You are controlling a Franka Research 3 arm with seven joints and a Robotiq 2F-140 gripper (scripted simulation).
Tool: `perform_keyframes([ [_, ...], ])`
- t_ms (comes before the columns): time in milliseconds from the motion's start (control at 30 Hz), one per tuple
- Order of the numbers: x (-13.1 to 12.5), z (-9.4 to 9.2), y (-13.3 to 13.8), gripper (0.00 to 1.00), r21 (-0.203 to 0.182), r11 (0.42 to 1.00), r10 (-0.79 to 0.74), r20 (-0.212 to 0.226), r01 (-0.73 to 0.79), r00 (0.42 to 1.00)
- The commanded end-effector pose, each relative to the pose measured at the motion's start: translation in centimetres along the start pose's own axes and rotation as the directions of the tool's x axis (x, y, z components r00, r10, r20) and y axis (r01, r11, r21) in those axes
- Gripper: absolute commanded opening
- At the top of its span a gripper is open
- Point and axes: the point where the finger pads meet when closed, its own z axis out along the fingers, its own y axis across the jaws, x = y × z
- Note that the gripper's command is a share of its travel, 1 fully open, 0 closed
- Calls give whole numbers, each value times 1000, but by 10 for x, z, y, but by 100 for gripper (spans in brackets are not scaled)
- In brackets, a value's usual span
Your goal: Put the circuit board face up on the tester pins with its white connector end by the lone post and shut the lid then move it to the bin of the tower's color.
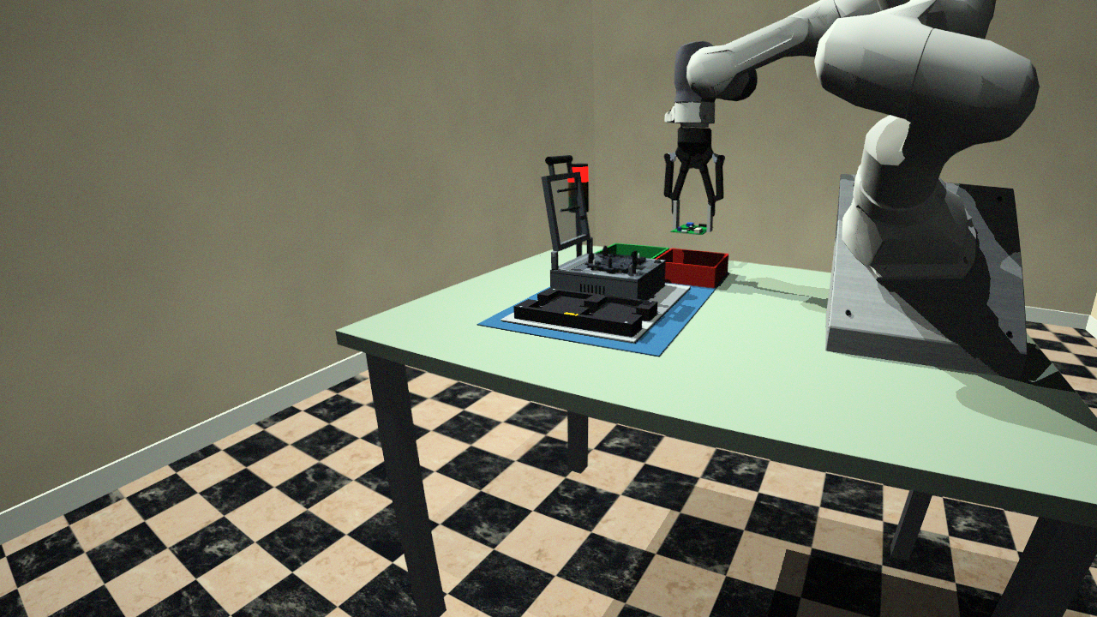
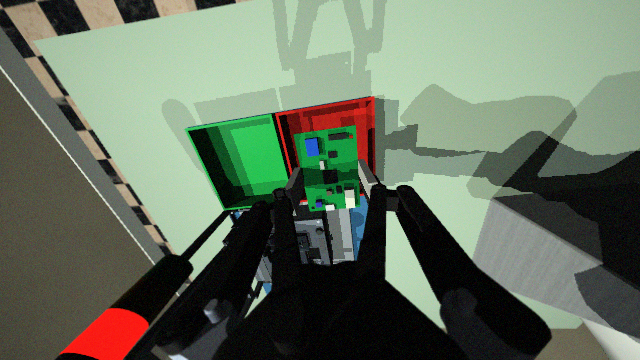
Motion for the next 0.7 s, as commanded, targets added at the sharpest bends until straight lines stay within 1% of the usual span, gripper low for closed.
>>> perform_keyframes([
  [0,1,1,1,46,0,1000,-5,-1,6,1000],
  [233,1,11,1,46,0,1000,-5,-1,6,1000],
  [500,2,34,1,46,0,1000,-5,-1,5,1000],
  [567,2,34,1,46,0,1000,-5,-1,5,1000],
  [667,2,43,1,46,0,1000,-5,-1,5,1000],
])
